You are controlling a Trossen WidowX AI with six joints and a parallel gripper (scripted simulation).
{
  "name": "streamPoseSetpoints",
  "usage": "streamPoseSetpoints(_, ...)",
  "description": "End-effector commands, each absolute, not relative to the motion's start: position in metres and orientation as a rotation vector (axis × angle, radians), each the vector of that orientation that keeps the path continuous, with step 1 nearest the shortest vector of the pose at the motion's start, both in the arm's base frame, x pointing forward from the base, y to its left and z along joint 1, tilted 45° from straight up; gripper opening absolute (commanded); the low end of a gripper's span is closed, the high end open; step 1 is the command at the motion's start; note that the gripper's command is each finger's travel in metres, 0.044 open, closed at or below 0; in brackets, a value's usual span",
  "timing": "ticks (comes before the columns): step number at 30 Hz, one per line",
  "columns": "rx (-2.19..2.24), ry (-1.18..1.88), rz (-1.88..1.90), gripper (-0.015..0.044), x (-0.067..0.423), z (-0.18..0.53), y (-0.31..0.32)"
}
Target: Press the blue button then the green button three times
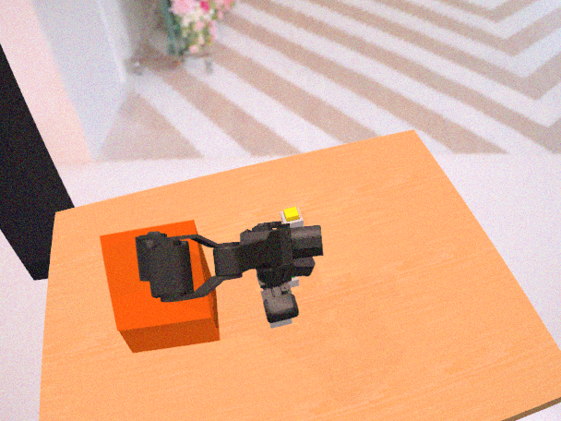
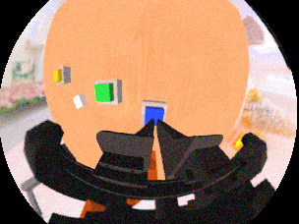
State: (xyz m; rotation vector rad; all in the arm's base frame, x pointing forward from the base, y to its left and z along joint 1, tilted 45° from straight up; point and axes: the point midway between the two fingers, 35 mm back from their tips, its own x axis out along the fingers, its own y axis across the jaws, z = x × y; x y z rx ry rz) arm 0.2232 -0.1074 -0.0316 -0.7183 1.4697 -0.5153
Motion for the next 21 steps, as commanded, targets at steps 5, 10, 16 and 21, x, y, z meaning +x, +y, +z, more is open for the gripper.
streamPoseSetpoints(5, -0.725, 1.474, -0.513, 0.002, 0.223, -0.041, -0.116)
streamPoseSetpoints(10, -0.726, 1.474, -0.514, 0.002, 0.222, -0.046, -0.122)
streamPoseSetpoints(16, -0.727, 1.474, -0.514, 0.002, 0.222, -0.047, -0.123)
streamPoseSetpoints(21, -0.727, 1.474, -0.514, 0.002, 0.222, -0.047, -0.123)
